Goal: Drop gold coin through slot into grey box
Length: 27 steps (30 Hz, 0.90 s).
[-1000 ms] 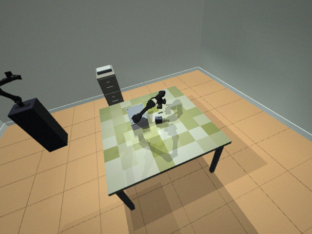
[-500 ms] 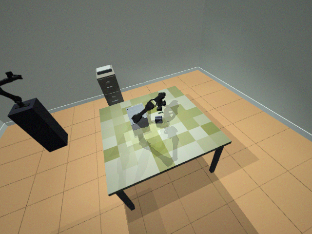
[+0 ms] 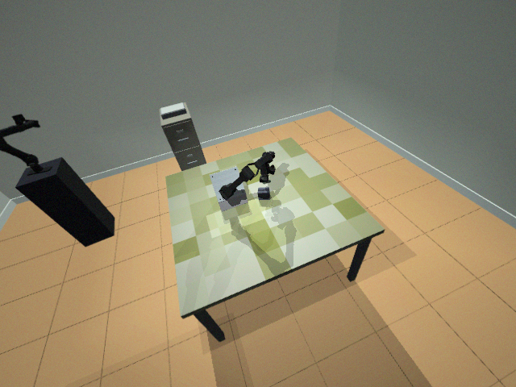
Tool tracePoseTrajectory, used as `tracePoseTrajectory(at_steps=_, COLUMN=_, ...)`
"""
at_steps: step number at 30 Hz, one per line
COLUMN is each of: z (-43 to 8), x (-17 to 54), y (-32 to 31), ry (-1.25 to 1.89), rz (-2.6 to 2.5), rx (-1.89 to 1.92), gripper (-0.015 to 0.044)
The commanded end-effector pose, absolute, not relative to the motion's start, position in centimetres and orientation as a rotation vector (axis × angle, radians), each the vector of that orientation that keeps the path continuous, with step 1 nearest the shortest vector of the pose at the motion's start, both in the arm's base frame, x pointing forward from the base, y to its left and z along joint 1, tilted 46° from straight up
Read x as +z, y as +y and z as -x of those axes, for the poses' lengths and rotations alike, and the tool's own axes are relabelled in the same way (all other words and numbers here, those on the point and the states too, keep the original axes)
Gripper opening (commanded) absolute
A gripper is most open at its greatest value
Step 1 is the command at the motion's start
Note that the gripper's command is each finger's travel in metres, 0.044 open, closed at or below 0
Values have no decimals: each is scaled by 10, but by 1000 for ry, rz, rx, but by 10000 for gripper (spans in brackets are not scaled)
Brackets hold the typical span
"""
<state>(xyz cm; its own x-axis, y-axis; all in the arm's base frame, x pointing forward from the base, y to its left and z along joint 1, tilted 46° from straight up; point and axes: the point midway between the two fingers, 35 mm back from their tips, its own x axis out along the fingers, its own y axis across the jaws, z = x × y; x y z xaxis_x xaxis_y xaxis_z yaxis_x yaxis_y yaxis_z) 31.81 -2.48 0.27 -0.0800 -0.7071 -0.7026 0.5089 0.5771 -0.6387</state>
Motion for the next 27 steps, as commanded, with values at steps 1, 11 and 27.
tracePoseTrajectory(at_steps=1, z=-309, x=7, y=-32, ry=1308, rz=201, rx=-1021, gripper=0)
tracePoseTrajectory(at_steps=11, z=-290, x=19, y=-45, ry=1308, rz=200, rx=-1025, gripper=0)
tracePoseTrajectory(at_steps=27, z=-280, x=25, y=-50, ry=1305, rz=191, rx=-1026, gripper=0)
